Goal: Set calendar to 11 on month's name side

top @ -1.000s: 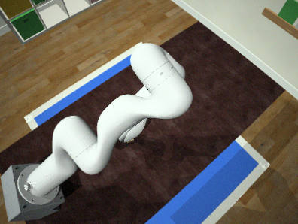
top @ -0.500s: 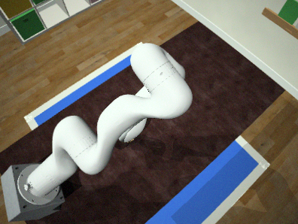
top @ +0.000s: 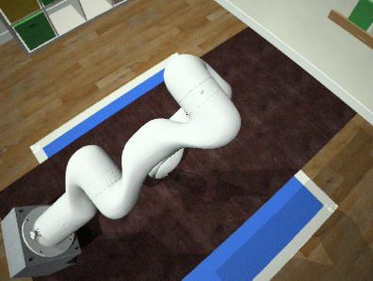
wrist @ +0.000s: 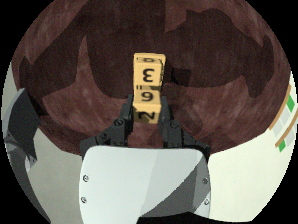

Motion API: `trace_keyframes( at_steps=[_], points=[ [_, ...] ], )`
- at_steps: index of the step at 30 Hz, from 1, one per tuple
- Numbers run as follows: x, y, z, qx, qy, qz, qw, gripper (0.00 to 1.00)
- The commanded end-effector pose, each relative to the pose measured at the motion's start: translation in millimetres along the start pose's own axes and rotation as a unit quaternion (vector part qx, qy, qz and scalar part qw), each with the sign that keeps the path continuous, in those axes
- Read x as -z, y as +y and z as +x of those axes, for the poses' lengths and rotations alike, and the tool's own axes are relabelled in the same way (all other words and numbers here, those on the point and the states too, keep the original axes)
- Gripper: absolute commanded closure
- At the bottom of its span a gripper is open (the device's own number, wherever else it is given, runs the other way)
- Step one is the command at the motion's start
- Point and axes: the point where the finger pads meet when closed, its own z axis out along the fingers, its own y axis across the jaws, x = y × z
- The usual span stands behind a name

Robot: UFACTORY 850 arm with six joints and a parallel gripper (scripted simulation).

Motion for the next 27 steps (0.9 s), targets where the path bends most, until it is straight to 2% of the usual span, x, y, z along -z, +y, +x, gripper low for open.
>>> trace_keyframes(
  at_steps=[1, 27],
  points=[
    [-2, 0, 0, 0.000, 0.000, 0.000, 1.000, 0.71],
    [-21, 0, 0, 0.000, 0.000, 0.000, 1.000, 0.71]
  ],
)
